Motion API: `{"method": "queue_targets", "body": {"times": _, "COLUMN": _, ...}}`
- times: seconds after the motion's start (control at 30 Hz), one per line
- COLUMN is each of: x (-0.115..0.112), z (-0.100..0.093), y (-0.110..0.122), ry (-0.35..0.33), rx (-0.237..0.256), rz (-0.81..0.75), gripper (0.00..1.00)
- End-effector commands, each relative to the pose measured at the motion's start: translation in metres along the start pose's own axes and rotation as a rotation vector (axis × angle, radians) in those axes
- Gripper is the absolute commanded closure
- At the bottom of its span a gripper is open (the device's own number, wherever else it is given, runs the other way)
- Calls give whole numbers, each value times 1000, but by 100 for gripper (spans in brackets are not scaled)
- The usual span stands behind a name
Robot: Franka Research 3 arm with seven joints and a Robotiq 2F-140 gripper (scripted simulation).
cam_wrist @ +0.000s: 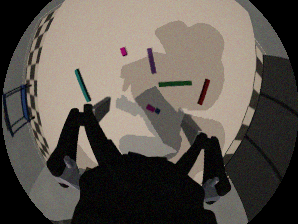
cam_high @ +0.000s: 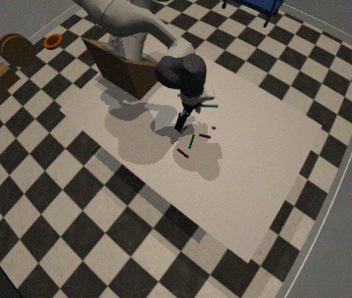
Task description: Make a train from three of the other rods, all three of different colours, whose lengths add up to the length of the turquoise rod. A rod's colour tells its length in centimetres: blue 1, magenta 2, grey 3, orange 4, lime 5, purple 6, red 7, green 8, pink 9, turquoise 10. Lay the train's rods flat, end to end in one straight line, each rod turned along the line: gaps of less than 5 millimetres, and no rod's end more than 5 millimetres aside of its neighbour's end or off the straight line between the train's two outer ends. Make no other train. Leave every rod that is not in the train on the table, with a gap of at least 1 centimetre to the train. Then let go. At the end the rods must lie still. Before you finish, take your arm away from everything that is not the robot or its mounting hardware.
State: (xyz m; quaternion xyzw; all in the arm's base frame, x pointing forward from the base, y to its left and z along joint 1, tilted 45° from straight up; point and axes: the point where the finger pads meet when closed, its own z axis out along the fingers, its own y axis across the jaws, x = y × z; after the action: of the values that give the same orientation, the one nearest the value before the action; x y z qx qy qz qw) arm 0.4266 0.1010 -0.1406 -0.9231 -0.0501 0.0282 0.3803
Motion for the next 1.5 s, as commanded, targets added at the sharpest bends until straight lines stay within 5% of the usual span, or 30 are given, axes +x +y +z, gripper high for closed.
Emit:
{"method": "queue_targets", "body": {"times": 0.0, "x": 1, "z": -1, "y": 1, "ry": 1, "rx": 0, "rz": -1, "gripper": 0}}
{"method": "queue_targets", "body": {"times": 0.93, "x": 1, "z": -1, "y": 1, "ry": 0, "rx": 0, "rz": 0, "gripper": 0}}
{"method": "queue_targets", "body": {"times": 1.1, "x": -3, "z": -2, "y": 3, "ry": -4, "rx": -1, "rz": 186, "gripper": 0}}
{"method": "queue_targets", "body": {"times": 1.47, "x": -5, "z": -3, "y": 4, "ry": -7, "rx": -2, "rz": 344, "gripper": 0}}
